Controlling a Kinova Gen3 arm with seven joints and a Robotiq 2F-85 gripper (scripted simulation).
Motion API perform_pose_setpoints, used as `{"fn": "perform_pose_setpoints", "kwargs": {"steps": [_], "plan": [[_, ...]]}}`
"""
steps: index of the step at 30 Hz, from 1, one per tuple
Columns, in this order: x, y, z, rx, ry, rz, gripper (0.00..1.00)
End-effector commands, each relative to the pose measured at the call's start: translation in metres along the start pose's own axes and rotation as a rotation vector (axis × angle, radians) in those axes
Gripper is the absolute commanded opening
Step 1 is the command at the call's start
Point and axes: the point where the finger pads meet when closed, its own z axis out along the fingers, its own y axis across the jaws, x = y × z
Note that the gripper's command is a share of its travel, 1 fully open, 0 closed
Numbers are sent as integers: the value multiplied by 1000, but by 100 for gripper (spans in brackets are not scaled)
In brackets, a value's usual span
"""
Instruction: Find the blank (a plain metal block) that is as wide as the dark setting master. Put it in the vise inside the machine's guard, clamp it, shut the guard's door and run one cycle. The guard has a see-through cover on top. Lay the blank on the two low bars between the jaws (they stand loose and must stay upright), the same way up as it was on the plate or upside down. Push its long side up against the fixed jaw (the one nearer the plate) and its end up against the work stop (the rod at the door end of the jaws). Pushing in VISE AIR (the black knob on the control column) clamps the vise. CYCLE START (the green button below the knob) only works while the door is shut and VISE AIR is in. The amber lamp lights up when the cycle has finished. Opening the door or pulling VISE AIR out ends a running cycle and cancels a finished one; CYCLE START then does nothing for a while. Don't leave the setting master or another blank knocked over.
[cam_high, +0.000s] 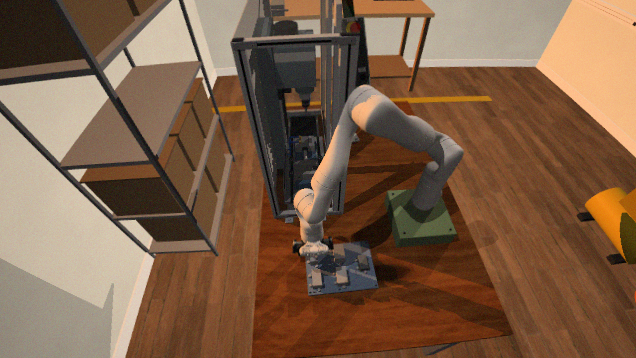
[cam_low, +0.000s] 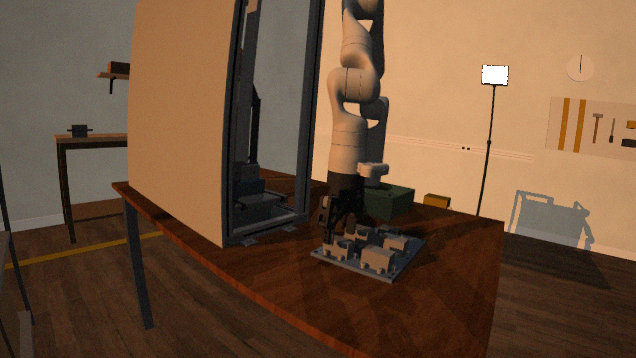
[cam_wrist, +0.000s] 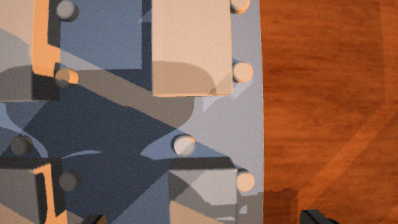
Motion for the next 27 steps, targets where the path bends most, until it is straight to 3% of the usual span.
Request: {"fn": "perform_pose_setpoints", "kwargs": {"steps": [1,2,3,27], "plan": [[0,1,-1,-2,1,0,100],[0,1,-1,-2,1,0,100],[0,1,-1,-2,1,0,10],[0,1,-3,-2,1,0,10]]}}
